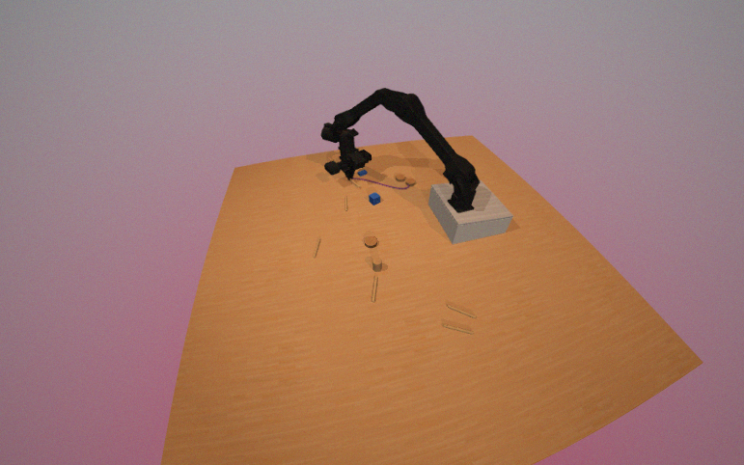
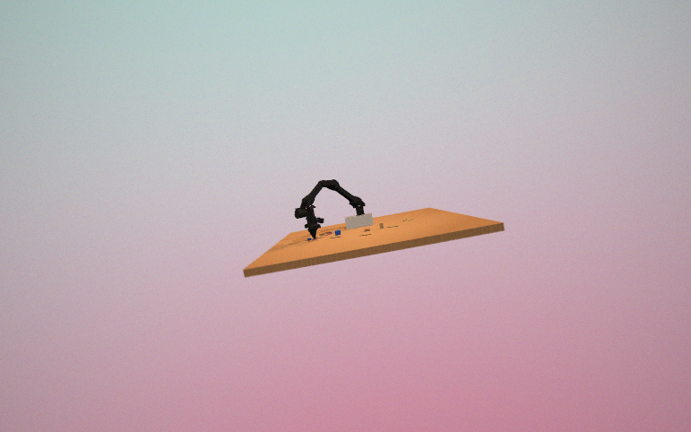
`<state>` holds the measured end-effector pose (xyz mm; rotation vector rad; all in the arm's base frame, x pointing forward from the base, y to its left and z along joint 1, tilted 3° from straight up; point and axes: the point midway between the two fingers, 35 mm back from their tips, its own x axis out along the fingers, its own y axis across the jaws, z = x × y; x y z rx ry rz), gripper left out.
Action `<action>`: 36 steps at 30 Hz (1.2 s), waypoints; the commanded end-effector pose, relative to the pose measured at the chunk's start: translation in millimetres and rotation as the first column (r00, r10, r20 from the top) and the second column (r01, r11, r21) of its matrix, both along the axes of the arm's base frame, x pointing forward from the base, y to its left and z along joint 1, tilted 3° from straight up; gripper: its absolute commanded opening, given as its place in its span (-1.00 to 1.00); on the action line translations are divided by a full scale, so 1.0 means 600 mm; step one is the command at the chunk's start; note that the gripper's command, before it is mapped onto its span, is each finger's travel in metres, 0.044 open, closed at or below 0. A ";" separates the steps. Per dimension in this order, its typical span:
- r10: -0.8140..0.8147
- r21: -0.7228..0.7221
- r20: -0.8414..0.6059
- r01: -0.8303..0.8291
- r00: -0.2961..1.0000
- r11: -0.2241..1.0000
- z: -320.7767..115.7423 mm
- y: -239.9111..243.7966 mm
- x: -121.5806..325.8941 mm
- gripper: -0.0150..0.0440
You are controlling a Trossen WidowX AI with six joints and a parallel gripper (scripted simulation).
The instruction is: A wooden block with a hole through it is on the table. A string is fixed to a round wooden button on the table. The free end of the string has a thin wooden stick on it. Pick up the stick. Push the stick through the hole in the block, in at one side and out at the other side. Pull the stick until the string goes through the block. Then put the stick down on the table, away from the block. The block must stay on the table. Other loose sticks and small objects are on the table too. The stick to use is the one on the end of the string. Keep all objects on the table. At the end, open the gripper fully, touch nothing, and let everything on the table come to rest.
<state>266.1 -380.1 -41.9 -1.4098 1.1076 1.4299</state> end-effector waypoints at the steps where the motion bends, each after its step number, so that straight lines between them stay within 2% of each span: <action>1: -0.004 -0.004 0.003 0.004 1.000 1.000 0.004 0.007 -0.001 -0.49; 36: -0.004 -0.001 0.002 0.004 1.000 1.000 0.003 0.072 -0.017 -0.49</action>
